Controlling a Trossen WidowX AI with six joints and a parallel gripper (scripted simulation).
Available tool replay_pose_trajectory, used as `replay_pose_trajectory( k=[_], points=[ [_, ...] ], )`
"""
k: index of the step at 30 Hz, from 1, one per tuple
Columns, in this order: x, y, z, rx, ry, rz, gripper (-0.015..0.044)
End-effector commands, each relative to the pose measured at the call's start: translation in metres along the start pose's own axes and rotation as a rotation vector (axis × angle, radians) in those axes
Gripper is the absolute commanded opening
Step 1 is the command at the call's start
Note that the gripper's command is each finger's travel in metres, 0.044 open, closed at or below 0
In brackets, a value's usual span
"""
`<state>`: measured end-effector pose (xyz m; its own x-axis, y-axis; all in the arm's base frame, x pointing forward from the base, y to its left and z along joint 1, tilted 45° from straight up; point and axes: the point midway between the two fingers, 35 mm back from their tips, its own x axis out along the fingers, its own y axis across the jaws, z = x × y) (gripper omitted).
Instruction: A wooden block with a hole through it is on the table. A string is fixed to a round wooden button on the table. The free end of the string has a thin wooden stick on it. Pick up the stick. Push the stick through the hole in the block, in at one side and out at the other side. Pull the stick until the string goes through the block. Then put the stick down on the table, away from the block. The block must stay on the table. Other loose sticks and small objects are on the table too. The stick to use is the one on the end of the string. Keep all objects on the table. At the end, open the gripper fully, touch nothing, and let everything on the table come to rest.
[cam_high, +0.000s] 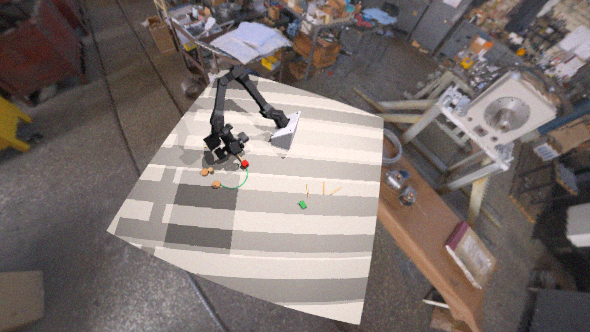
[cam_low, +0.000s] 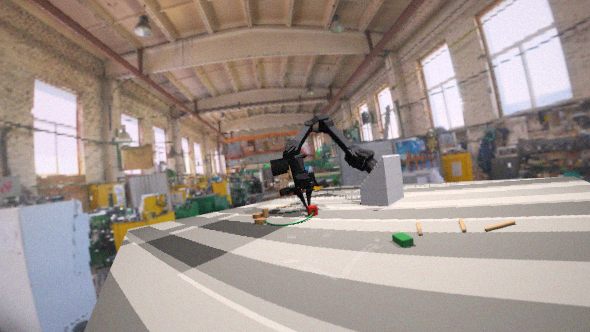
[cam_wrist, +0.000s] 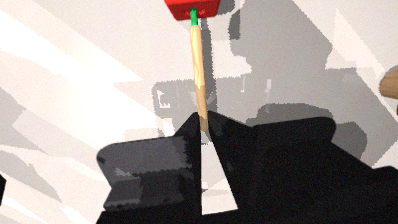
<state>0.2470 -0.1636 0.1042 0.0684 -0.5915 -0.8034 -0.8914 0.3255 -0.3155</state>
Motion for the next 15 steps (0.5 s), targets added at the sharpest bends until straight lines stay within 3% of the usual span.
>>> replay_pose_trajectory(
  k=[1,15],
  points=[
    [-0.003,-0.003,-0.006,0.005,-0.005,-0.003,0.0000],
    [-0.005,-0.005,-0.022,0.012,-0.004,0.018,0.0000]
  ],
)
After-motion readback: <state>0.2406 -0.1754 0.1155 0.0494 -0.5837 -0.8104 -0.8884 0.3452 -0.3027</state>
